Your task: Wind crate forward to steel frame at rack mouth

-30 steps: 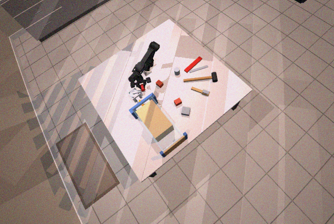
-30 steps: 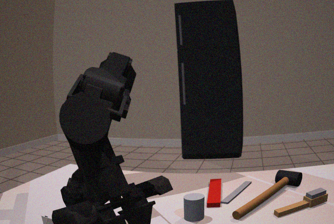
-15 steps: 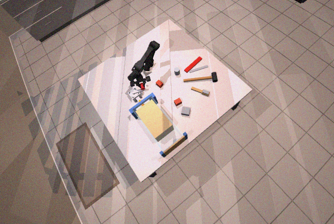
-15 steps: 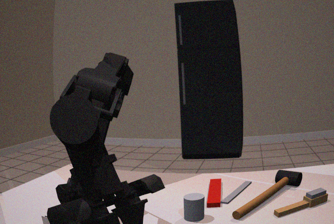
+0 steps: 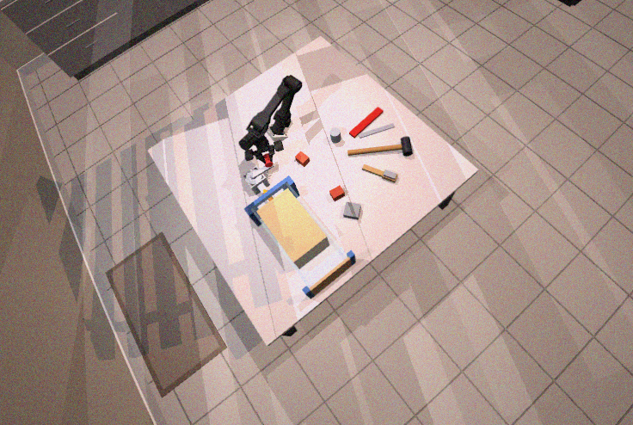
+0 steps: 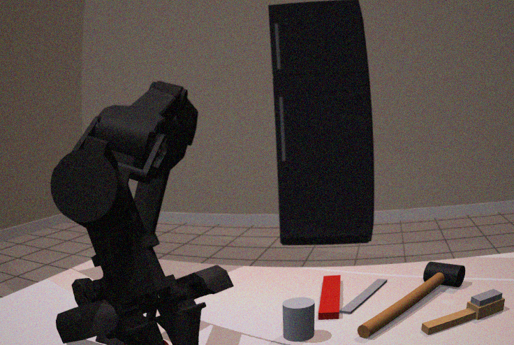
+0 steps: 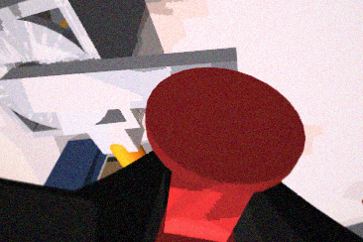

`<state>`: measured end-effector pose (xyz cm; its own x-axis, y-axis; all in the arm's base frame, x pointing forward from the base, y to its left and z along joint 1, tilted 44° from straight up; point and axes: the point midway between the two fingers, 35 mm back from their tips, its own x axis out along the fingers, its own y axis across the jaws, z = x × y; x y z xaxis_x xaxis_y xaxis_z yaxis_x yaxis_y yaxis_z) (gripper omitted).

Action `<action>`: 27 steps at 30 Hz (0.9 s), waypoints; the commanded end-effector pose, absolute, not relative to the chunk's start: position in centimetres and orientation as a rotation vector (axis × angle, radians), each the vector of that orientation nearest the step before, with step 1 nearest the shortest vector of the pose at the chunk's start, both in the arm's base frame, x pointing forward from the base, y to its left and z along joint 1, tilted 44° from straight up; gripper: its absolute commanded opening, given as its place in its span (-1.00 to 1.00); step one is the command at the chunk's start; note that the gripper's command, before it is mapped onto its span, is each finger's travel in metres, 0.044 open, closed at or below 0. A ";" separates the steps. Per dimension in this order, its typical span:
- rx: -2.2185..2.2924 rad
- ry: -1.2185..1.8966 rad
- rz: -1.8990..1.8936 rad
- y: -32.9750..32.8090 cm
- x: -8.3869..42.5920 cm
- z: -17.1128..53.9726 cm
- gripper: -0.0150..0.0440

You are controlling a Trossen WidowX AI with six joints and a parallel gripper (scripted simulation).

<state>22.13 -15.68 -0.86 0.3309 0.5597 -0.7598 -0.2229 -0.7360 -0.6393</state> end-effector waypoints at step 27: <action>-1.895 -0.274 1.500 -16.9 17.9 -1.7 -0.49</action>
<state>19.69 -16.17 -1.07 0.3385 0.5708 -0.7481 -0.2061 -0.7307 -0.6508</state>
